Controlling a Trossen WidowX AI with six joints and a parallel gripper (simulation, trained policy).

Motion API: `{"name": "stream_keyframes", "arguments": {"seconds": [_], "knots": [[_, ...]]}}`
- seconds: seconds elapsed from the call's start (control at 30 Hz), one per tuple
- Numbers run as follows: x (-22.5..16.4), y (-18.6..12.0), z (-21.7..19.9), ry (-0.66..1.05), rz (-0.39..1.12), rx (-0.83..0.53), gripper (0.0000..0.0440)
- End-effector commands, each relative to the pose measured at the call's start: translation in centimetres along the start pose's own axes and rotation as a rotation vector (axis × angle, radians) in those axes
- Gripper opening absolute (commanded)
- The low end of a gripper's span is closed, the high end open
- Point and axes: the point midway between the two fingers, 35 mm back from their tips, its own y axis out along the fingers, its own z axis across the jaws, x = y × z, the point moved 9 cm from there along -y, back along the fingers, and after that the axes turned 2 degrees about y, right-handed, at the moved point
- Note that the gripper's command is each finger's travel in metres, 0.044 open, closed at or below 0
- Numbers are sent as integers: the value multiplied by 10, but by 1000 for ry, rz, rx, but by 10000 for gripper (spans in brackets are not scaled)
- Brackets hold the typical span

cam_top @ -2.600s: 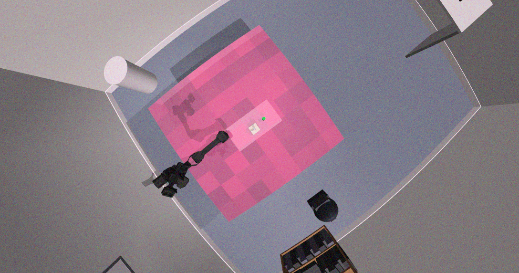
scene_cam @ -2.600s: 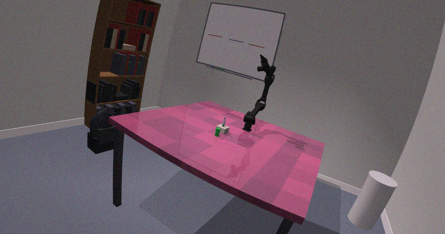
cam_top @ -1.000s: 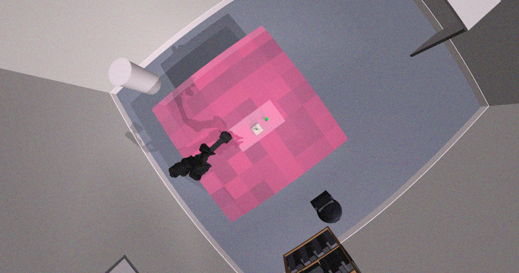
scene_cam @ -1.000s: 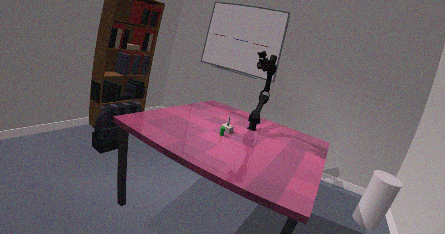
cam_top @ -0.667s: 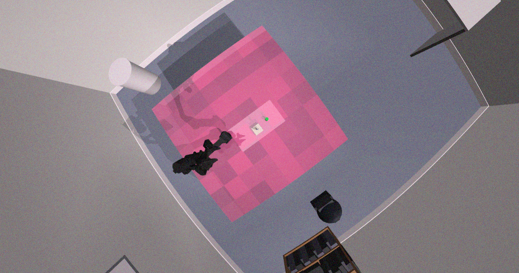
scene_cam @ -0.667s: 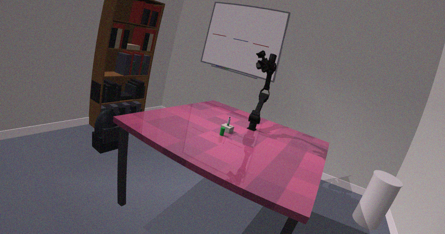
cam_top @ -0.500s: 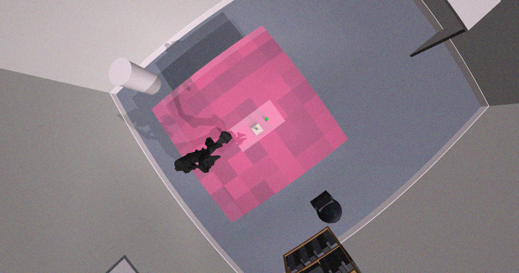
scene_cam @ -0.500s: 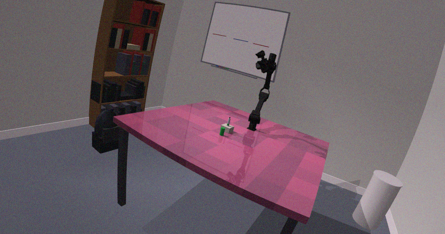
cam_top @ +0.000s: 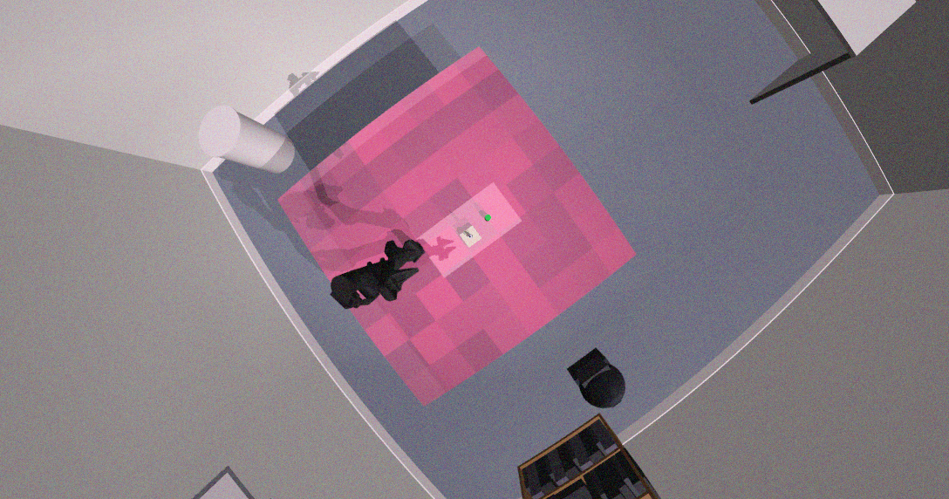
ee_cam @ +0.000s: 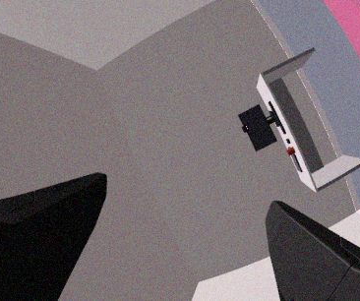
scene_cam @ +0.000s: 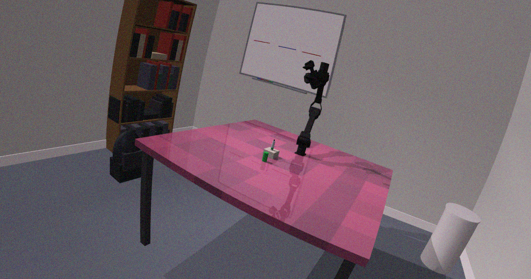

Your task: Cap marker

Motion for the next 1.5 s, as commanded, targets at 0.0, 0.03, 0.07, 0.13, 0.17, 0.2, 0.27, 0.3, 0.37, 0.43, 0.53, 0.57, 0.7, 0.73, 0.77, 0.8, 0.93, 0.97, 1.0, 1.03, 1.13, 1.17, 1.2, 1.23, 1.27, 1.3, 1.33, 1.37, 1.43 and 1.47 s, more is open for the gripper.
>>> {"name": "stream_keyframes", "arguments": {"seconds": [0.0,0.03,0.07,0.13,0.17,0.2,0.27,0.3,0.37,0.43,0.53,0.57,0.7,0.73,0.77,0.8,0.93,0.97,1.0,1.03,1.13,1.17,1.2,1.23,1.27,1.3,1.33,1.37,1.43,1.47], "knots": [[-3,9,-5,-7,-15,-30,326],[-4,12,-6,-9,-20,-38,326],[-5,14,-8,-11,-25,-46,326],[-7,19,-10,-15,-36,-62,326],[-7,21,-12,-17,-41,-70,326],[-8,24,-13,-19,-46,-77,326],[-10,28,-16,-23,-57,-93,326],[-10,31,-18,-25,-62,-100,327],[-12,36,-20,-29,-73,-116,327],[-13,40,-23,-32,-83,-130,327],[-15,47,-28,-37,-99,-152,327],[-16,50,-29,-38,-104,-160,328],[-19,59,-35,-44,-126,-188,328],[-19,61,-37,-45,-131,-195,328],[-20,63,-38,-47,-137,-202,328],[-21,66,-40,-48,-143,-209,328],[-23,75,-46,-54,-166,-237,329],[-23,77,-47,-55,-172,-244,329],[-24,80,-49,-57,-178,-251,329],[-24,82,-50,-58,-184,-257,329],[-26,89,-55,-62,-202,-278,330],[-26,91,-57,-63,-208,-284,330],[-27,93,-58,-64,-214,-291,330],[-27,96,-60,-65,-220,-297,330],[-27,98,-62,-66,-226,-304,330],[-28,100,-63,-67,-232,-311,330],[-28,102,-65,-68,-238,-317,330],[-28,105,-67,-69,-244,-324,330],[-29,109,-70,-71,-256,-337,330],[-29,112,-72,-72,-262,-343,330]]}}
